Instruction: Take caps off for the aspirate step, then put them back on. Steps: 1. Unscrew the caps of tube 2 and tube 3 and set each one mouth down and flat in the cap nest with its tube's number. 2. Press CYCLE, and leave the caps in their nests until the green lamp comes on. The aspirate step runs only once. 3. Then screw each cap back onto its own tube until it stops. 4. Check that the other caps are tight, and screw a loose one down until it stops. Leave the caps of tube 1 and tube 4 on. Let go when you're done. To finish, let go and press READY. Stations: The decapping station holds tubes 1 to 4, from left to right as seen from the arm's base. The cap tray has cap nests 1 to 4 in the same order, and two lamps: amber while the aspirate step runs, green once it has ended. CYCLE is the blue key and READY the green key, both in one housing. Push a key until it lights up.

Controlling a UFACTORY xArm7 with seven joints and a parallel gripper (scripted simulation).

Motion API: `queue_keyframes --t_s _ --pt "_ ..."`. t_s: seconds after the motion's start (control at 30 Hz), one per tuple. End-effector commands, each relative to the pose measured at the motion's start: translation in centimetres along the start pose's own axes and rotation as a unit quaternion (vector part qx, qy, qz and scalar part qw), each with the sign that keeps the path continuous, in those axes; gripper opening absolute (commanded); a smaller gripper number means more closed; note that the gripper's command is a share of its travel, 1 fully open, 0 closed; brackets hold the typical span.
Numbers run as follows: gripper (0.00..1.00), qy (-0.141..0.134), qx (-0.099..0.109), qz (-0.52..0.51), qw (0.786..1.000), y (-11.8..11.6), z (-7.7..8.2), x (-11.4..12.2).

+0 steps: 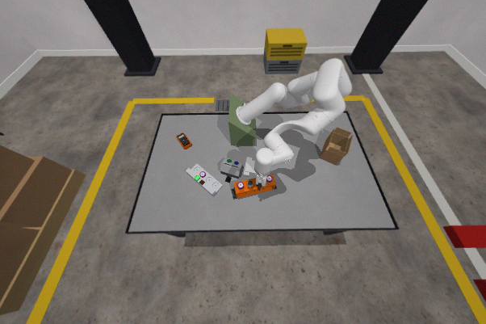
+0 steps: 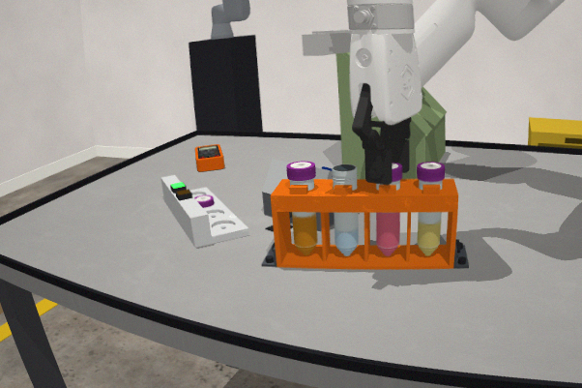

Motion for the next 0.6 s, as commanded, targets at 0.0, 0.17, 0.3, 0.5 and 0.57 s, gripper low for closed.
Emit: queue_keyframes --t_s 0.0,0.17,0.3,0.5,0.57 --pt "0.46 0.001 -0.003 0.0 1.0 -0.1 0.2 -0.1" --pt "0.46 0.001 -0.003 0.0 1.0 -0.1 0.8 -0.1" --pt "0.46 0.001 -0.003 0.0 1.0 -0.1 2.0 -0.1" --pt "0.46 0.001 -0.003 0.0 1.0 -0.1 3.2 -0.1" --pt "0.46 0.001 -0.003 0.0 1.0 -0.1 3.8 -0.1"
Point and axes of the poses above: the point where the finger pads meet when closed, its own z axis back along the fingers, its own y axis across the jaws, x = y × z, the point moved 10 cm from there along z, back along the fingers, and after that the axes turned 1 degree about z, right-handed, at the moved point
